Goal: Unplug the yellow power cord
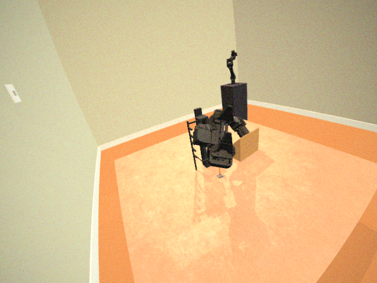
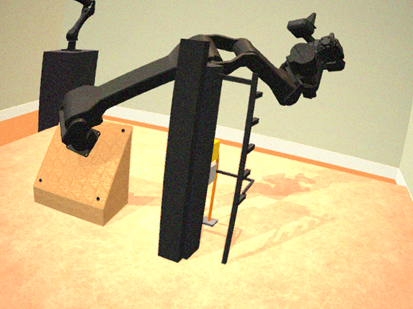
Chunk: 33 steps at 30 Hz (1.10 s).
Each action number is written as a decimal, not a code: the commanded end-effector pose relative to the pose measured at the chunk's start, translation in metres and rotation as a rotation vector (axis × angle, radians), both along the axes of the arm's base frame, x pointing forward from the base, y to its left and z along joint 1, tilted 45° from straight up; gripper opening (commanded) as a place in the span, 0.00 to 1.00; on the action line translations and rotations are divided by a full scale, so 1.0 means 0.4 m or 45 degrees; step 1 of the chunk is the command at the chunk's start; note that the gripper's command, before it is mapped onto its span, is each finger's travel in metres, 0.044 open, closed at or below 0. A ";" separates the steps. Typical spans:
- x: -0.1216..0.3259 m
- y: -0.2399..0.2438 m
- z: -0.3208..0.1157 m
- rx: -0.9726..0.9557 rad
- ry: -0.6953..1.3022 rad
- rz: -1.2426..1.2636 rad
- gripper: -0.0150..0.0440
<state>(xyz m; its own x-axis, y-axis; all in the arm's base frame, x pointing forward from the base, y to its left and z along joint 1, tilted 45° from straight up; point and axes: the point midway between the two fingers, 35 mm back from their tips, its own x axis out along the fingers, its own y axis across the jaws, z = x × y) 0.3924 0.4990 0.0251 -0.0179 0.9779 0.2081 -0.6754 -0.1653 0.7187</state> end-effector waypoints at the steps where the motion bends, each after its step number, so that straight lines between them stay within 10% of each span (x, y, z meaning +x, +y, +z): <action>1: 0.002 0.001 0.000 -0.005 0.002 -0.007 0.89; 9: 0.011 0.058 -0.051 -0.293 0.112 -0.252 0.53; 33: -0.088 -0.485 -0.214 -2.236 -0.407 -0.273 0.53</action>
<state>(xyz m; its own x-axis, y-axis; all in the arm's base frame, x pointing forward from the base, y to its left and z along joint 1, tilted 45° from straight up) 0.3837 0.3660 -0.0751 0.3516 0.2910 -0.8898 -0.6220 0.7830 0.0103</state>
